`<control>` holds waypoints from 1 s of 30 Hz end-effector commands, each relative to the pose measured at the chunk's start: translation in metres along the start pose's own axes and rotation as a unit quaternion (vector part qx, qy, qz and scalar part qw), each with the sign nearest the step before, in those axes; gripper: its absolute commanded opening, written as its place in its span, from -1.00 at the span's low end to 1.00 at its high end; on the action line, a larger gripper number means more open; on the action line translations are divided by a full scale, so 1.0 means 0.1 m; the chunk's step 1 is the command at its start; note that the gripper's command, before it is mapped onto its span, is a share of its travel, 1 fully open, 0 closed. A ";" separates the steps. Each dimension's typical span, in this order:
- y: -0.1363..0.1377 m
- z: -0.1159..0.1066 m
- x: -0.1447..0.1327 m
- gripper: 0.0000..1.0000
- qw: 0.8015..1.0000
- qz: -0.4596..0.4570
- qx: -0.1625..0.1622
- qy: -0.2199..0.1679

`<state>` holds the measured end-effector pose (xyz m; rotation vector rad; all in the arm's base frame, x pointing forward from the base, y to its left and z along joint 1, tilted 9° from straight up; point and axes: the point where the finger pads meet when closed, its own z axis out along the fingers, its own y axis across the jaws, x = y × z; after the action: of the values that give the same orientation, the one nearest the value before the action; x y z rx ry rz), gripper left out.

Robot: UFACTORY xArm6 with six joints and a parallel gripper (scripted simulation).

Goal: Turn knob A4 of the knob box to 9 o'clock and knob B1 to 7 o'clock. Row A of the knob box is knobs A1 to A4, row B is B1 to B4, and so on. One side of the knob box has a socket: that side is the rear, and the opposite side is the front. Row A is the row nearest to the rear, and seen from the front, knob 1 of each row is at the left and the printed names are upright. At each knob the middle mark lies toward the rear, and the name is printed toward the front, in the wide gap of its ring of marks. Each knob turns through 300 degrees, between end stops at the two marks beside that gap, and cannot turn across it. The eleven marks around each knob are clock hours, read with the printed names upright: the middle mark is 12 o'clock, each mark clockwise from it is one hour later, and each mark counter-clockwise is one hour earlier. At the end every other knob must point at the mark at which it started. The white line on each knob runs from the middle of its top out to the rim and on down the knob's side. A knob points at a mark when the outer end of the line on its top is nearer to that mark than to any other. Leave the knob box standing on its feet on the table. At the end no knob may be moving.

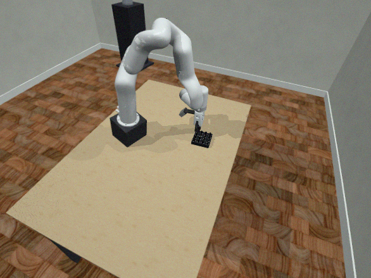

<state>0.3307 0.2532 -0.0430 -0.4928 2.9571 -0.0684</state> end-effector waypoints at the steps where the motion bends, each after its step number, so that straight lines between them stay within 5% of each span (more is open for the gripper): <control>1: 0.01 -0.08 -0.02 -0.61 1.000 0.000 -0.001 -0.002; 8: 0.01 -0.27 -0.02 -0.61 1.000 0.000 -0.001 -0.002; 30: 0.01 -0.31 -0.02 -0.61 1.000 0.004 -0.001 -0.002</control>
<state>0.3265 0.2541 -0.0132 -0.4909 2.9574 -0.0672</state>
